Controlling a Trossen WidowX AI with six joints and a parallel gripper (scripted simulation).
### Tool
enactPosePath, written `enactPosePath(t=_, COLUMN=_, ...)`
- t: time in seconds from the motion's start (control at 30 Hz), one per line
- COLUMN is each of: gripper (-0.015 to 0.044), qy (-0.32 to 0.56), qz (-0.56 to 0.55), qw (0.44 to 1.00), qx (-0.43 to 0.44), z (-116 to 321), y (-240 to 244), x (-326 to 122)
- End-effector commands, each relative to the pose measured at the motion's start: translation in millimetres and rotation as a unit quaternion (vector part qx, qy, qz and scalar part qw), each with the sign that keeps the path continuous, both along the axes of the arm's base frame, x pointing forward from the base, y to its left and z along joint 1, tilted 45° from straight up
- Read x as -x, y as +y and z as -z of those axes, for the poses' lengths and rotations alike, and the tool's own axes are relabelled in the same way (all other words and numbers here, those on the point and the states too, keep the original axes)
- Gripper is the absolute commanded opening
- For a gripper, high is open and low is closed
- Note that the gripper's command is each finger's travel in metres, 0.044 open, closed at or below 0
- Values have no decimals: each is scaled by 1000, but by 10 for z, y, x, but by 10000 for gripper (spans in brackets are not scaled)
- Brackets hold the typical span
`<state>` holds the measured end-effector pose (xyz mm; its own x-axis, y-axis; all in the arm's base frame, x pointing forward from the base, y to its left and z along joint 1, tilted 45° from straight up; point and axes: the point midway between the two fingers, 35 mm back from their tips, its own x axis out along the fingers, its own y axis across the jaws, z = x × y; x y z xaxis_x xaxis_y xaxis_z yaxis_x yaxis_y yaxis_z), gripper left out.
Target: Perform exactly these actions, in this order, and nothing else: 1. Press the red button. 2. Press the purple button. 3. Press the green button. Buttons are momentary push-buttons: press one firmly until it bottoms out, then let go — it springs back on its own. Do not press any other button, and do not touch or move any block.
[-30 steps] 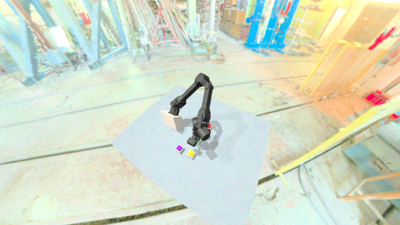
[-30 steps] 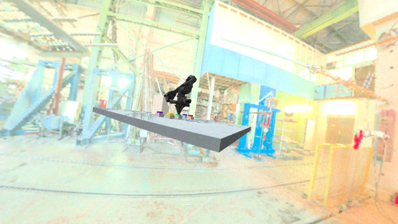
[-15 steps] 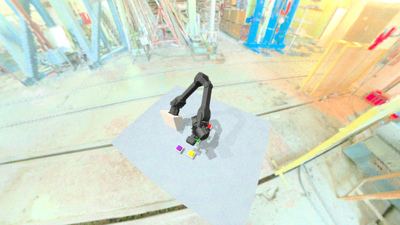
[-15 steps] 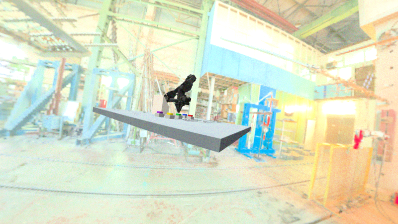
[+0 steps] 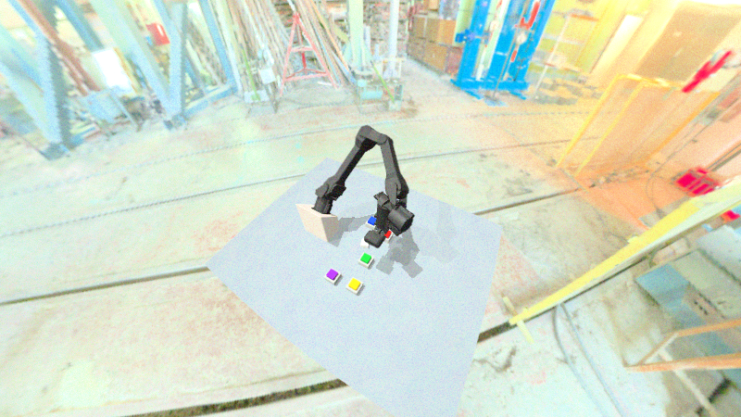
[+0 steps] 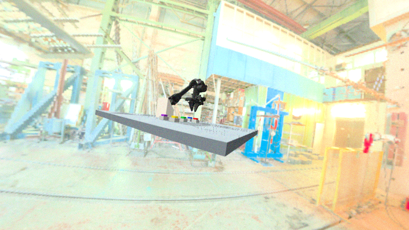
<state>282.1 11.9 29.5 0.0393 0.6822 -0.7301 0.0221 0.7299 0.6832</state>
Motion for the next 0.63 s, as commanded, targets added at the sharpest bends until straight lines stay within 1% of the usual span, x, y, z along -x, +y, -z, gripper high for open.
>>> enactPosePath(t=0.0, gripper=335, qy=-3, qz=-1, qw=1000, qx=-1, z=-590, y=378, x=18)
enactPosePath(t=0.07, gripper=388, qy=-4, qz=-1, qw=1000, qx=-4, z=-825, y=537, x=76)
enactPosePath(t=0.1, gripper=400, qy=-4, qz=-1, qw=1000, qx=-6, z=-939, y=614, x=115)
enactPosePath(t=0.23, gripper=400, qy=-3, qz=-3, qw=1000, qx=-15, z=-1367, y=897, x=334)
enactPosePath(t=0.27, gripper=400, qy=-3, qz=-4, qw=1000, qx=-17, z=-1418, y=930, x=368)
enactPosePath(t=0.6, gripper=400, qy=-3, qz=-4, qw=1000, qx=-17, z=-1432, y=939, x=378)
